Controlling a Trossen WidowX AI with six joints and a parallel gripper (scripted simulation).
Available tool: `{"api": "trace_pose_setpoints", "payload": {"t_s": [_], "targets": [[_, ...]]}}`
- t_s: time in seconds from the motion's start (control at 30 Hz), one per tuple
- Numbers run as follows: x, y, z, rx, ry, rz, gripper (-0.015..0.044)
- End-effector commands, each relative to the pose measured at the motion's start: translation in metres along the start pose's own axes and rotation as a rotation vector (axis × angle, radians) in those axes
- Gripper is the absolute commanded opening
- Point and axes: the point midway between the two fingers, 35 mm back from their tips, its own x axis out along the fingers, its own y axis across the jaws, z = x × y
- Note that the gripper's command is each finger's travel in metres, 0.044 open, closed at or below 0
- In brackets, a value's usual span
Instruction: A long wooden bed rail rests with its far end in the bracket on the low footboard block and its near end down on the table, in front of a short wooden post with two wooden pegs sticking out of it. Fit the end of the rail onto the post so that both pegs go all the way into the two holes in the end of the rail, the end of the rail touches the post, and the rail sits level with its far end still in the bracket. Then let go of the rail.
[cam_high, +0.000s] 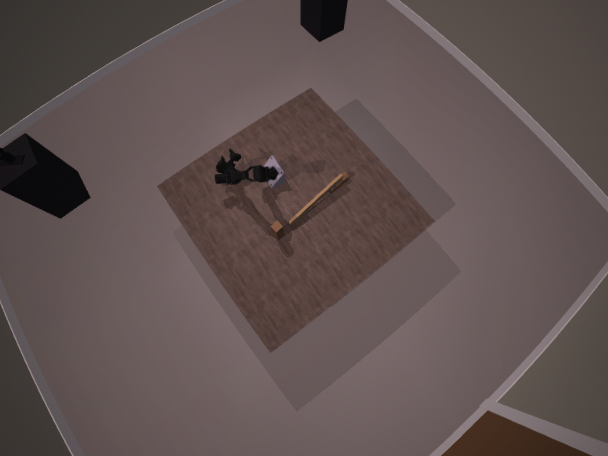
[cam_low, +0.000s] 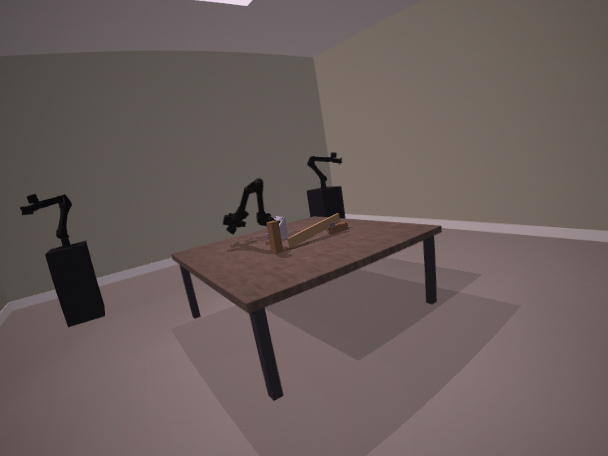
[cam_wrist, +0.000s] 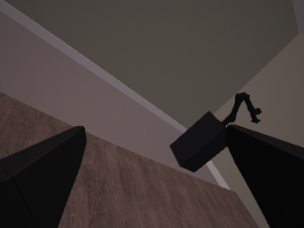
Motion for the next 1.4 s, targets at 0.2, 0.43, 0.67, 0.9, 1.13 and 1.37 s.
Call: {"api": "trace_pose_setpoints", "payload": {"t_s": [0.2, 0.43, 0.67, 0.9, 1.13, 1.37], "targets": [[-0.016, 0.028, -0.008, -0.07, 0.028, 0.122, 0.044], [-0.061, 0.093, 0.003, -0.1, 0.059, 0.409, 0.044], [-0.135, 0.151, 0.013, -0.135, 0.098, 0.733, 0.044], [-0.226, 0.186, 0.021, -0.17, 0.139, 1.055, 0.044], [-0.323, 0.193, 0.015, -0.272, 0.184, 1.393, 0.044], [-0.42, 0.161, -0.006, -0.511, 0.129, 1.741, 0.044]]}}
